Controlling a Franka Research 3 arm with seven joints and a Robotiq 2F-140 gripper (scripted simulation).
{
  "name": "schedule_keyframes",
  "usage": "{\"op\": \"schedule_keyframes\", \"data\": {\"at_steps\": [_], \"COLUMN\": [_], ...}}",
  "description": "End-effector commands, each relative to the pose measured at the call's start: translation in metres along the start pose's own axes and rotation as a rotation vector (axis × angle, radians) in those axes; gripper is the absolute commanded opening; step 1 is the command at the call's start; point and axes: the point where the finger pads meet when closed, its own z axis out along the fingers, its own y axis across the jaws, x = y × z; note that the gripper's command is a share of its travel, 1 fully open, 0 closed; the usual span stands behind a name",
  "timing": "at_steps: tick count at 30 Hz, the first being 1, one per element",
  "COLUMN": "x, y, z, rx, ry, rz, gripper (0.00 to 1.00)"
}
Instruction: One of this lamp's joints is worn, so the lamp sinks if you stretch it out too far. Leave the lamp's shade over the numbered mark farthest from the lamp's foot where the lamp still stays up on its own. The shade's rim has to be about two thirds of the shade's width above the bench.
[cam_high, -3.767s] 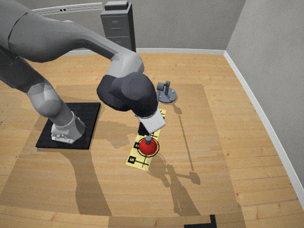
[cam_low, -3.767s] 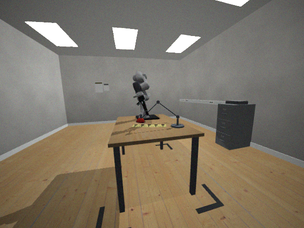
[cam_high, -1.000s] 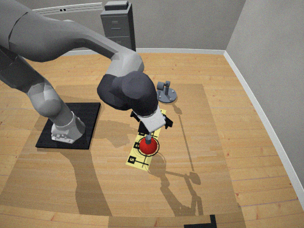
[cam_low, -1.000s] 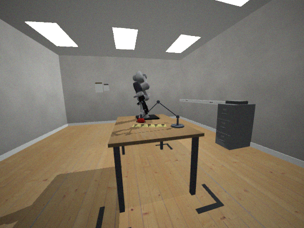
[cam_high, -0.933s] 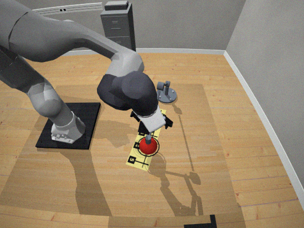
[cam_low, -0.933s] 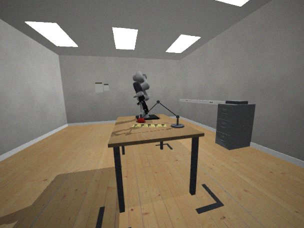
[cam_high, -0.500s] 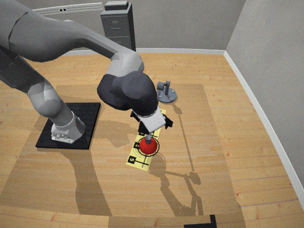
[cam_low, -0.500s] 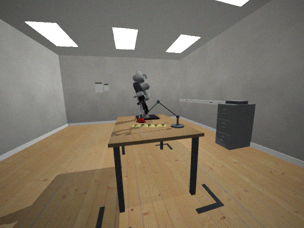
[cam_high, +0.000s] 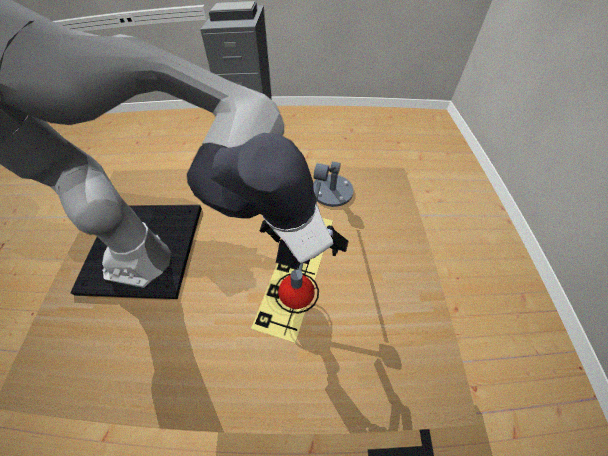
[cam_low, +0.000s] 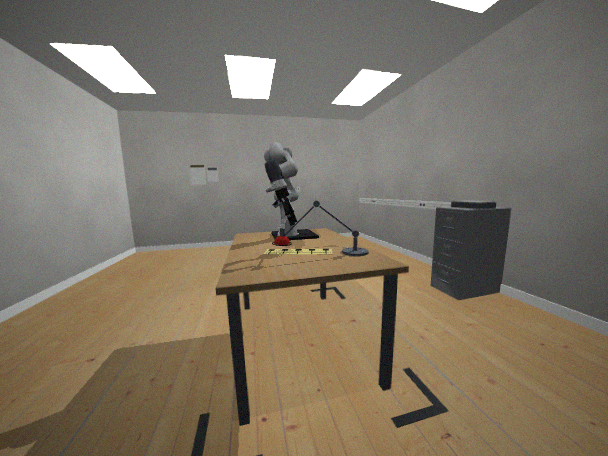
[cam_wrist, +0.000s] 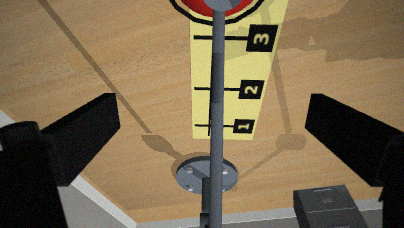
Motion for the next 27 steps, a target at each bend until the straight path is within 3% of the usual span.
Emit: {"op": "schedule_keyframes", "data": {"at_steps": [1, 25, 27], "x": [0.002, 0.001, 0.001], "y": [0.004, -0.006, -0.006], "z": [-0.015, -0.108, -0.108], "rx": [-0.011, 0.016, 0.016], "ry": [0.007, -0.004, -0.004], "rz": [0.018, -0.01, -0.01], "gripper": [1.0, 1.0, 1.0]}}
